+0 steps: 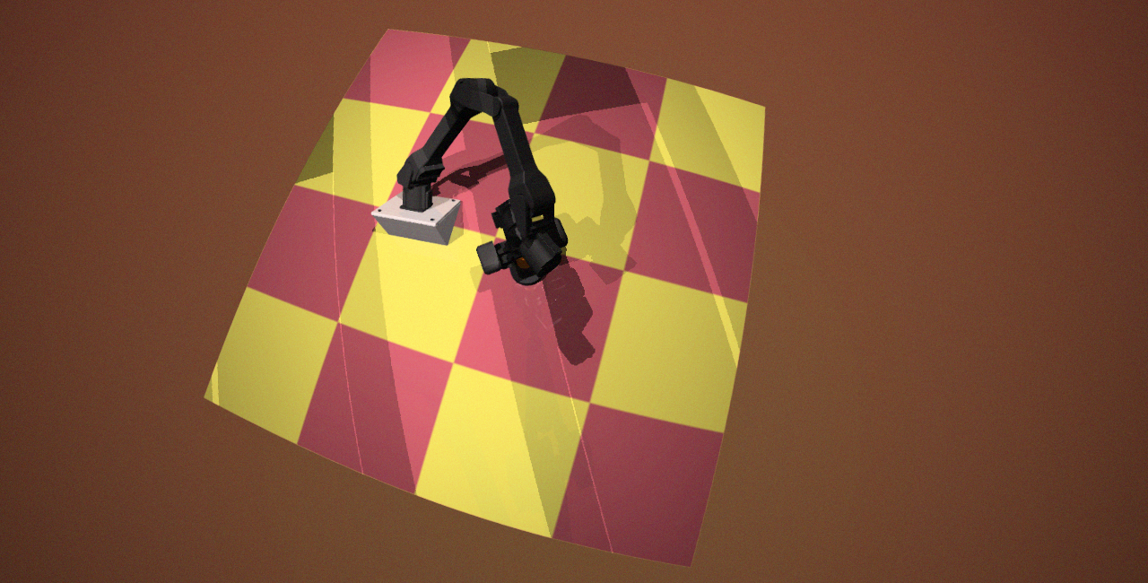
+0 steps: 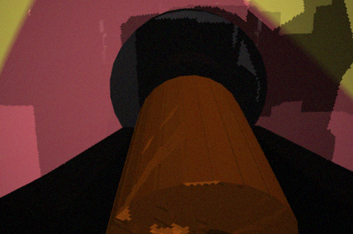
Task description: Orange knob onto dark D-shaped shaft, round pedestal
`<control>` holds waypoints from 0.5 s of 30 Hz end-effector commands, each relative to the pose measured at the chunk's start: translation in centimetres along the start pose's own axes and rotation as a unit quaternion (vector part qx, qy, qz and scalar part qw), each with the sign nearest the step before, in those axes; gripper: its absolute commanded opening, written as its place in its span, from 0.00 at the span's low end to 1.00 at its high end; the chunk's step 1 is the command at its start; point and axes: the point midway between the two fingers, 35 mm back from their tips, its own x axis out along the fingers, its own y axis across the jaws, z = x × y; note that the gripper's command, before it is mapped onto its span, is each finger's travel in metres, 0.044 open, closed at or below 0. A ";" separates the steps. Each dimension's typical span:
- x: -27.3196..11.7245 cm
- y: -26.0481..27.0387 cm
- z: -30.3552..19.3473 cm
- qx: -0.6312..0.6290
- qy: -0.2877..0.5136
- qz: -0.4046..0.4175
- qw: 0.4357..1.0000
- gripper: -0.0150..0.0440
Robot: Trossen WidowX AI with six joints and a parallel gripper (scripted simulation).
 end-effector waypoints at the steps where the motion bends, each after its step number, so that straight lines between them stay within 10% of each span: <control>1: -0.2 0.0 -0.1 -0.003 0.001 0.000 1.000 0.25; 15: -0.5 -0.2 -0.3 0.222 0.001 0.000 0.975 0.25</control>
